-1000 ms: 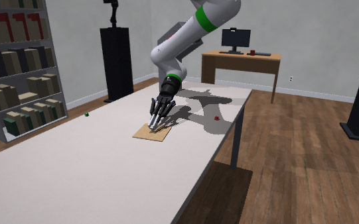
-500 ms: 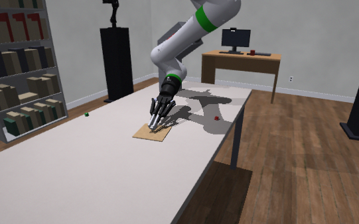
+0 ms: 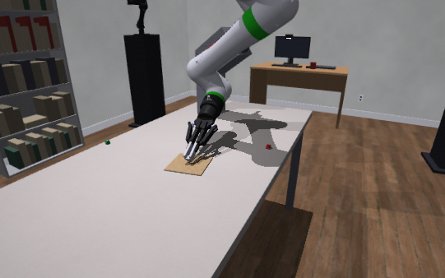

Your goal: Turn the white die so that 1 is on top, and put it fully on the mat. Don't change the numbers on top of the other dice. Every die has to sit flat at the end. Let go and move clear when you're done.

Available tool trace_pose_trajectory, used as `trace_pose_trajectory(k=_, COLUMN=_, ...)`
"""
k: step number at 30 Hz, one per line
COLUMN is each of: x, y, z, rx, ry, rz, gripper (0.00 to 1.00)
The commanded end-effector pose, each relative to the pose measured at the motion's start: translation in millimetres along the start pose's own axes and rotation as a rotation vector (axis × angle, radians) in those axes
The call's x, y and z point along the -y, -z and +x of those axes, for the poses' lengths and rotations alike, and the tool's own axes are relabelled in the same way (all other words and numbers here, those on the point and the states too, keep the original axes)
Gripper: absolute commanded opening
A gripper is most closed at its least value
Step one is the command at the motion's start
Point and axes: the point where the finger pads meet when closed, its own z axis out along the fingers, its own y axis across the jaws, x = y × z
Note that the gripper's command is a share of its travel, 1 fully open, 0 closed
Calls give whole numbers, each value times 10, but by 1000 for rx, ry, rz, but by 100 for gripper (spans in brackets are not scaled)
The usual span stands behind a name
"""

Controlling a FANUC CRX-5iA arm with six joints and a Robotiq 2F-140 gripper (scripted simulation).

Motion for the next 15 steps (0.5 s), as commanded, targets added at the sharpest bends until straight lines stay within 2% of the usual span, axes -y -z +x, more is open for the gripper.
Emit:
trace_pose_trajectory(k=1, x=2, y=0, z=-1, rx=0, ry=0, rz=0, gripper=16)
trace_pose_trajectory(k=15, x=2, y=-27, z=50, rx=0, ry=0, rz=0, gripper=16)
